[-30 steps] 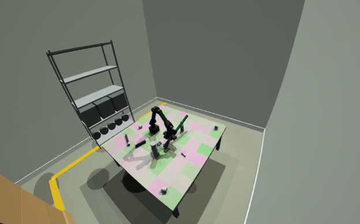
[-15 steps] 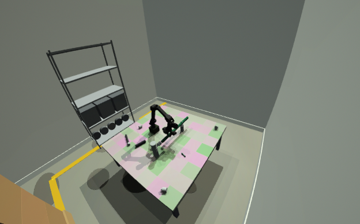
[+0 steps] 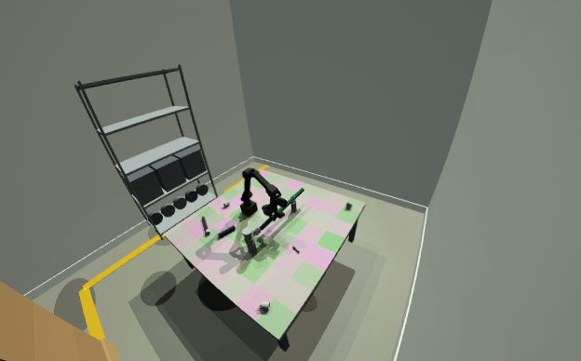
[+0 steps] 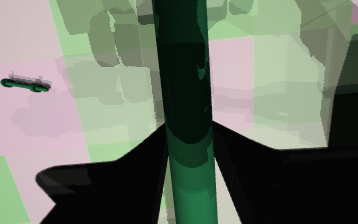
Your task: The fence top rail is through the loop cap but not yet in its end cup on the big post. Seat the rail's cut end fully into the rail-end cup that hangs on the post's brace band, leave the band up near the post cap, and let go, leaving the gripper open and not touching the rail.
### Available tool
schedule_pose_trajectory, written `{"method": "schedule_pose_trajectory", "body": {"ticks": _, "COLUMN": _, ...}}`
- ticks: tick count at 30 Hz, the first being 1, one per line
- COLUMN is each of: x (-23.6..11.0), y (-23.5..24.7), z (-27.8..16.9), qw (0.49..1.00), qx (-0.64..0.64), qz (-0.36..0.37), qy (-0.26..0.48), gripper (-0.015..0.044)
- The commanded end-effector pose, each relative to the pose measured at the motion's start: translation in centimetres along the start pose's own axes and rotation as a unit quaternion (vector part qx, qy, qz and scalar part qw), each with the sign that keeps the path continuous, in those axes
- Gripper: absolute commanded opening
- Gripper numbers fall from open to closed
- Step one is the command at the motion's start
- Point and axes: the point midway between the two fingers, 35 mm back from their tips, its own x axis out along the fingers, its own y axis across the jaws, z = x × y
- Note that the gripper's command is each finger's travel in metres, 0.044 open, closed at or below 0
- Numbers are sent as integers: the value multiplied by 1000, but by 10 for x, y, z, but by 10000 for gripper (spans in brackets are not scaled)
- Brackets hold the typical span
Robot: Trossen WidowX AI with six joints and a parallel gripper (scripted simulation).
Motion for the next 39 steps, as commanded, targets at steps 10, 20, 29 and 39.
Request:
{"method": "schedule_pose_trajectory", "body": {"ticks": 10, "x": -3, "y": 1, "z": 3, "qw": 1000, "qx": 0, "qz": 0, "qy": 0, "gripper": 0}}
{"method": "schedule_pose_trajectory", "body": {"ticks": 20, "x": -6, "y": 4, "z": 7, "qw": 1000, "qx": 0, "qz": 0, "qy": 0, "gripper": 0}}
{"method": "schedule_pose_trajectory", "body": {"ticks": 29, "x": -5, "y": 4, "z": 13, "qw": 1000, "qx": -1, "qz": -1, "qy": 1, "gripper": 0}}
{"method": "schedule_pose_trajectory", "body": {"ticks": 39, "x": 1, "y": 2, "z": 26, "qw": 1000, "qx": -4, "qz": -3, "qy": 4, "gripper": 0}}
